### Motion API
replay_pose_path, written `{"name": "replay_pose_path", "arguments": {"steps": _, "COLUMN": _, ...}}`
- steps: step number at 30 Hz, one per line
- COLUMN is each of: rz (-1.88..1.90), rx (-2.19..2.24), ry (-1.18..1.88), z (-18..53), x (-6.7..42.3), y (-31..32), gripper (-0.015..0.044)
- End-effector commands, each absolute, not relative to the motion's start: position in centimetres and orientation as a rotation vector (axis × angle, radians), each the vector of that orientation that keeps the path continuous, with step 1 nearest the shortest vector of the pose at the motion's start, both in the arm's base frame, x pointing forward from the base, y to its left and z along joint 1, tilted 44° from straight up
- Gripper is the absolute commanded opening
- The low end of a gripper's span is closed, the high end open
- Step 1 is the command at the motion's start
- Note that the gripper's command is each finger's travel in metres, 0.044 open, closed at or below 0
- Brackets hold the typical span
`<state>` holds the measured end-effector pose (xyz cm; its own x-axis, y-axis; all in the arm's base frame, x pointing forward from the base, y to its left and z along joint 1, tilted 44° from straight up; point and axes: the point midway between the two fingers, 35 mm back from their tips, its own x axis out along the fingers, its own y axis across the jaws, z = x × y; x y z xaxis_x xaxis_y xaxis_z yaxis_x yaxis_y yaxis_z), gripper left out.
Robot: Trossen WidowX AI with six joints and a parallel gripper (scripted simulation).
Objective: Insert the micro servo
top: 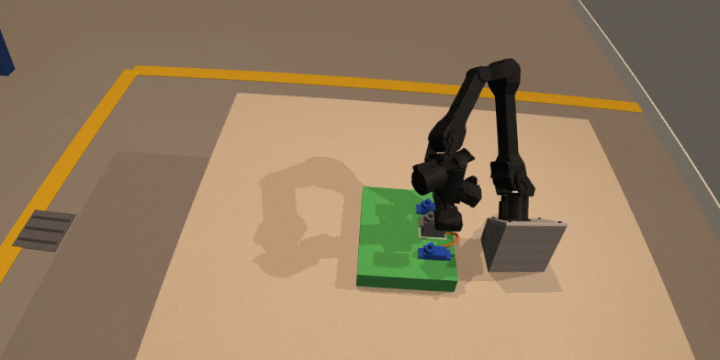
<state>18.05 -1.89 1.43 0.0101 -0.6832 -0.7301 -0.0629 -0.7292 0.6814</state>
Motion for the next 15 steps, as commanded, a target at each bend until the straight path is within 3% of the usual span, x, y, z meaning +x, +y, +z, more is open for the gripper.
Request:
{"name": "replay_pose_path", "arguments": {"steps": 1, "rz": -1.763, "rx": 1.830, "ry": -0.760, "z": 1.14, "x": 18.09, "y": -2.15, "gripper": 0.0000}}
{"name": "replay_pose_path", "arguments": {"steps": 15, "rz": -1.762, "rx": 1.830, "ry": -0.761, "z": 0.33, "x": 18.10, "y": -2.93, "gripper": 0.0000}}
